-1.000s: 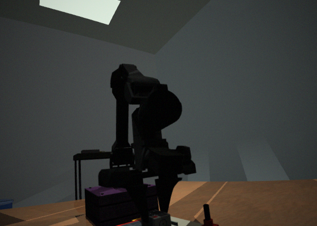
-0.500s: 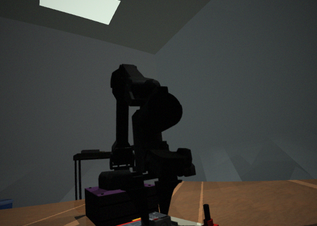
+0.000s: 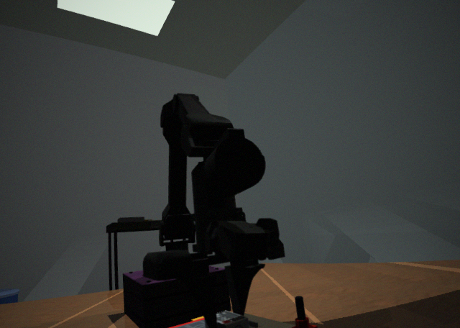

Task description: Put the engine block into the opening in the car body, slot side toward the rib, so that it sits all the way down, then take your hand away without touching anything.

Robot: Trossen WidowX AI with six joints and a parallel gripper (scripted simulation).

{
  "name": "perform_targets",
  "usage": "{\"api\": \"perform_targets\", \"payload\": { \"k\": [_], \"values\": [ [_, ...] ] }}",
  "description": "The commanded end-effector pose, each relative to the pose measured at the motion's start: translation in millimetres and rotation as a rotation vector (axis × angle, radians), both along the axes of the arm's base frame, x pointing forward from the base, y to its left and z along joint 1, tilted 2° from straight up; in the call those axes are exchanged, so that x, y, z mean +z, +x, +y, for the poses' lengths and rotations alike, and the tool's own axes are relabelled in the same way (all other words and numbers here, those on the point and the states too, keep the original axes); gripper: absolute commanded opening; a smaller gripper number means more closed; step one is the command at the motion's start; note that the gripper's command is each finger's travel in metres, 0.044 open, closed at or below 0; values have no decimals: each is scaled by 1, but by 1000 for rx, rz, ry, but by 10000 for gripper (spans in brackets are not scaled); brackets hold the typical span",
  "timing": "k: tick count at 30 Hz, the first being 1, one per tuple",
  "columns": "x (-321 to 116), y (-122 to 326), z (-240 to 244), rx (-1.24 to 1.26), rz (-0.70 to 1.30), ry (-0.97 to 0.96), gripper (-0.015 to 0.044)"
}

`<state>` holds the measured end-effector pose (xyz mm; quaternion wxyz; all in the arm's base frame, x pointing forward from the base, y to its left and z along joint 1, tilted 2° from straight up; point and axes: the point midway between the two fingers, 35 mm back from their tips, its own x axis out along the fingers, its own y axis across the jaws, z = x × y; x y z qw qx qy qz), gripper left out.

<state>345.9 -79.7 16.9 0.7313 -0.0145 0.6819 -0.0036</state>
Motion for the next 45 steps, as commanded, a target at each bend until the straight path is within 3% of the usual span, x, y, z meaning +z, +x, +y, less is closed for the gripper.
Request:
{"api": "perform_targets", "payload": {
  "k": [1, 44, 45],
  "values": [
    [-1, 0, 1, -3, -2, 3, 159],
    [-13, 1, 0, 1, -2, 3, 159],
    [-12, 1, 0, 0, 0, 0, 185]
  ]
}}
